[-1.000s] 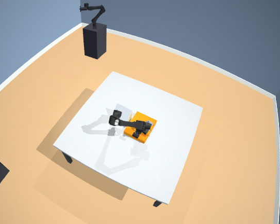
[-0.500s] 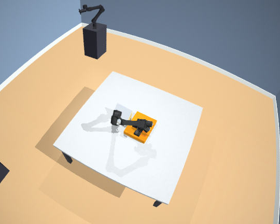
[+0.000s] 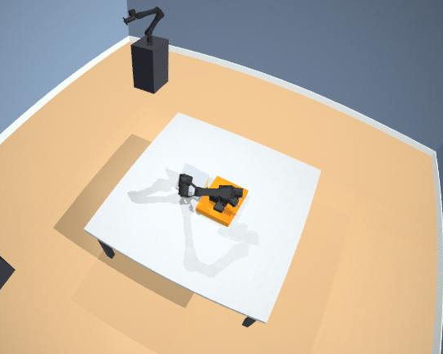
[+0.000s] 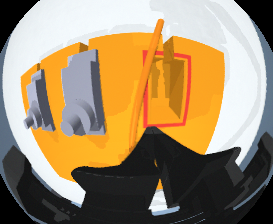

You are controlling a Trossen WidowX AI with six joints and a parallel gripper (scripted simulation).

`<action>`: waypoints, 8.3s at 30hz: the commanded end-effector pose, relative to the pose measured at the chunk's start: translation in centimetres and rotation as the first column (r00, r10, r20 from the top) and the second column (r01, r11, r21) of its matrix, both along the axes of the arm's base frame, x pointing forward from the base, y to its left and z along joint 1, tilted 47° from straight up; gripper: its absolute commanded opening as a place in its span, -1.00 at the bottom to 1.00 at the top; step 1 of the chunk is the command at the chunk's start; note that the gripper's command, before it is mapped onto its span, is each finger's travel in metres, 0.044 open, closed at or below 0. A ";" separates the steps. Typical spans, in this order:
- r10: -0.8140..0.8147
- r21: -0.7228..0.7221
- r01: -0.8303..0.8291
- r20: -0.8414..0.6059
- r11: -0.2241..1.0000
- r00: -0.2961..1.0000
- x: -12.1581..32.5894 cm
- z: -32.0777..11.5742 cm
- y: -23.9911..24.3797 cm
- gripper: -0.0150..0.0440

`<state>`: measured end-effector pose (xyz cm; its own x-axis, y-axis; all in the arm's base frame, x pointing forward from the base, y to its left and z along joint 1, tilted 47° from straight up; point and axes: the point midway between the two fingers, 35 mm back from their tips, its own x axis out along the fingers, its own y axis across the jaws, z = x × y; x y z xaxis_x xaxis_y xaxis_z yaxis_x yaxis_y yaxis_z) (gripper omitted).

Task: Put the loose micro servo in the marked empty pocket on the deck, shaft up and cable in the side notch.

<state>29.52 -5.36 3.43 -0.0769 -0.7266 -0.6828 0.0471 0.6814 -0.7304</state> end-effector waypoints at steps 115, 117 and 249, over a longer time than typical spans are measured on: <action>0.016 0.004 -0.016 -0.019 1.000 1.000 -5.1 3.2 7.7 -0.49; 0.016 0.004 -0.016 -0.019 1.000 1.000 -5.1 3.2 7.6 -0.49; -0.078 -0.007 0.079 0.087 0.997 0.993 5.2 2.1 -0.5 -0.49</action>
